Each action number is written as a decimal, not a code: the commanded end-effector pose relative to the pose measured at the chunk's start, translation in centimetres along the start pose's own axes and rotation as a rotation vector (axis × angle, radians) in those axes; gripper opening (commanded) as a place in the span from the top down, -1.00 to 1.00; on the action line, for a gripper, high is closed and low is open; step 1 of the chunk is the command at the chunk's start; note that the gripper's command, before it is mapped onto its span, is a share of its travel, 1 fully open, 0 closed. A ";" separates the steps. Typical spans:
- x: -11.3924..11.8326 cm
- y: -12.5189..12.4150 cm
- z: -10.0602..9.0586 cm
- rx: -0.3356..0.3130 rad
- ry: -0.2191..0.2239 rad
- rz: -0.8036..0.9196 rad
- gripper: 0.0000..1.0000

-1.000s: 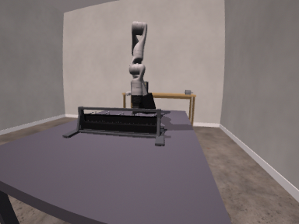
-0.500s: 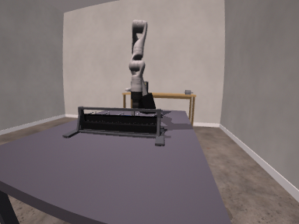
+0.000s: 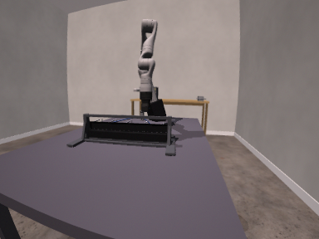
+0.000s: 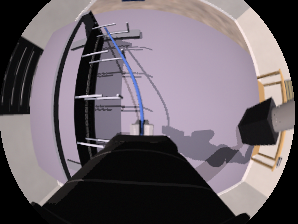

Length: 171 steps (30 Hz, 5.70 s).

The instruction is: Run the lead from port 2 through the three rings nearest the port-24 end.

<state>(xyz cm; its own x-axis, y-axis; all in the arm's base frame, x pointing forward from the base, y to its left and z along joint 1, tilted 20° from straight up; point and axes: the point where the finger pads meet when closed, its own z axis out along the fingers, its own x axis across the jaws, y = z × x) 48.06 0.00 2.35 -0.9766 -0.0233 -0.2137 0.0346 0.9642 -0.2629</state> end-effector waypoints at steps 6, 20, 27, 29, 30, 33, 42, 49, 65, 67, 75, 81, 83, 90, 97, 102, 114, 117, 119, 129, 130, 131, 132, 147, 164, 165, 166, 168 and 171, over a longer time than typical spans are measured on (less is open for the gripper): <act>-0.1 0.1 -1.7 -0.004 -0.005 -0.002 1.00; 0.0 0.1 -3.0 -0.004 -0.005 -0.002 1.00; -0.4 0.1 -3.0 -0.004 -0.006 -0.002 1.00; -2.1 0.0 -3.0 -0.006 -0.007 -0.004 1.00; -3.3 -0.1 -3.0 -0.006 -0.007 -0.006 1.00; -6.0 -0.5 -3.0 -0.004 -0.006 -0.011 1.00; -6.3 -0.5 -3.0 -0.004 -0.005 -0.011 1.00; -6.3 -0.5 -3.0 -0.004 -0.005 -0.011 1.00; -6.3 -0.5 -3.0 -0.004 -0.005 -0.011 1.00; -6.3 -0.5 -3.0 -0.004 -0.005 -0.011 1.00; -6.3 -0.6 -3.0 -0.004 -0.005 -0.012 1.00; -6.2 -0.7 -3.0 -0.004 -0.005 -0.016 1.00; -6.1 -0.8 -3.0 -0.004 -0.005 -0.017 1.00; -6.1 -0.8 -3.0 -0.004 -0.005 -0.017 1.00; -6.1 -0.8 -3.0 -0.004 -0.005 -0.017 1.00; -6.1 -0.8 -3.0 -0.004 -0.005 -0.017 1.00; -6.1 -0.8 -3.0 -0.004 -0.005 -0.017 1.00; -6.1 -0.8 -3.0 -0.004 -0.005 -0.017 1.00; -6.1 -0.8 -3.0 -0.004 -0.005 -0.017 1.00; -6.1 -0.8 -3.0 -0.004 -0.005 -0.017 1.00; -6.1 -0.8 -3.0 -0.004 -0.005 -0.017 1.00; -6.1 -0.8 -3.0 -0.004 -0.005 -0.017 1.00; -6.1 -0.8 -3.0 -0.004 -0.005 -0.017 1.00; -6.1 -0.8 -2.4 -0.004 -0.005 -0.017 1.00; -6.1 -0.8 -1.0 -0.004 -0.005 -0.017 1.00; -6.1 -0.8 -0.9 -0.004 -0.005 -0.017 1.00; -6.1 -0.8 -0.7 -0.004 -0.005 -0.017 1.00; -6.1 -0.8 -0.5 -0.004 -0.005 -0.017 1.00; -6.1 -0.8 -0.1 -0.004 -0.005 -0.017 1.00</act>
<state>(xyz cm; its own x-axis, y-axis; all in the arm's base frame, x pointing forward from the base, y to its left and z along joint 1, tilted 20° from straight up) 53.98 -0.39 4.26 -0.9754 -0.0431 -0.2160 0.0153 0.9650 -0.2617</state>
